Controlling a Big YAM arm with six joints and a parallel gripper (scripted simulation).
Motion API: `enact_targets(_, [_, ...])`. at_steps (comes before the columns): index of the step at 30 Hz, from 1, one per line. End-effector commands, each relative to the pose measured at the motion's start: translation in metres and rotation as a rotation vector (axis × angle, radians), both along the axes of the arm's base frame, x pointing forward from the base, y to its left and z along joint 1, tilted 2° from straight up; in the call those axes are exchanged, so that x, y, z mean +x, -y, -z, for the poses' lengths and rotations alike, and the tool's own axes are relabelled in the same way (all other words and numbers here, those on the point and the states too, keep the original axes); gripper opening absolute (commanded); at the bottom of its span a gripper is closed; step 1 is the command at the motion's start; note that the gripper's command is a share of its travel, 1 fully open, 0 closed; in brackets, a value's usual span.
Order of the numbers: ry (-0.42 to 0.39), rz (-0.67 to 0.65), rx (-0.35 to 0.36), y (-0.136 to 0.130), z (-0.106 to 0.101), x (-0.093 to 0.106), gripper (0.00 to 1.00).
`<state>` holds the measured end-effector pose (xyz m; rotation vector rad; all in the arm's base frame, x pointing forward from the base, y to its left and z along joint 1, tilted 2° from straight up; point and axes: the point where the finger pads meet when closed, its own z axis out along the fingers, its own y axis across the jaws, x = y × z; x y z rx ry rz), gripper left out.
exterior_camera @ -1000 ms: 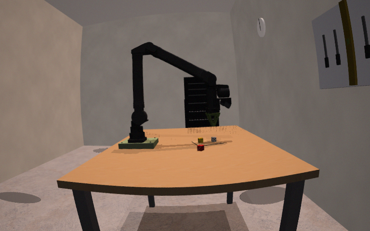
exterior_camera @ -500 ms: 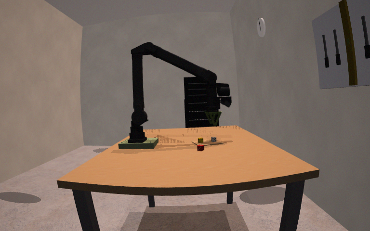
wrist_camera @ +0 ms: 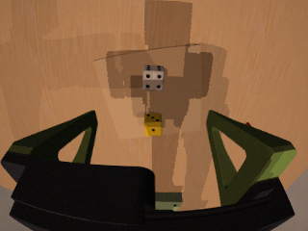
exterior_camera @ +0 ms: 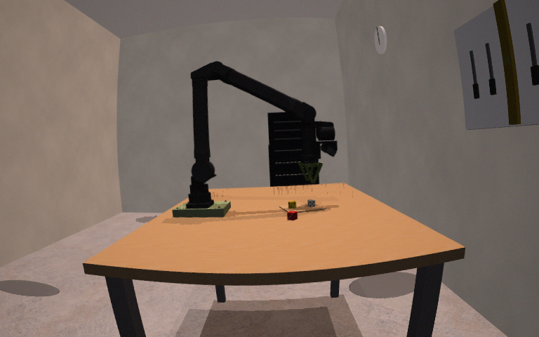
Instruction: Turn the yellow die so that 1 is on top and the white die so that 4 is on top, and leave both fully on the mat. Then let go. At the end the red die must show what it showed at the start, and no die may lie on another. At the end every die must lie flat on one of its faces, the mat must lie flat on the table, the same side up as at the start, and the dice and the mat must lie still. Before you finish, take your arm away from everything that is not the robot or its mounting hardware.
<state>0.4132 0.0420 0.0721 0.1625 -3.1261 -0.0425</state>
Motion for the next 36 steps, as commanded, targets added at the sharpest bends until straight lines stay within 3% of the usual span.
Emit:
enact_targets(1, [0.031,-0.009,0.002,0.001,-0.014,0.011,1.0])
enact_targets(3, [0.078,-0.009,0.006,0.0,-0.035,0.024,1.0])
enact_targets(9, [0.079,-0.007,0.005,0.001,-0.048,0.023,1.0])
enact_targets(20, [0.082,-0.001,0.005,0.006,-0.111,0.02,1.0])
enact_targets(26, [0.047,-0.001,0.003,0.006,-0.111,0.019,1.0])
enact_targets(29, [0.072,-0.001,0.004,0.006,-0.126,0.02,1.0])
enact_targets(36, [0.079,-0.001,0.005,0.006,-0.127,0.021,1.0])
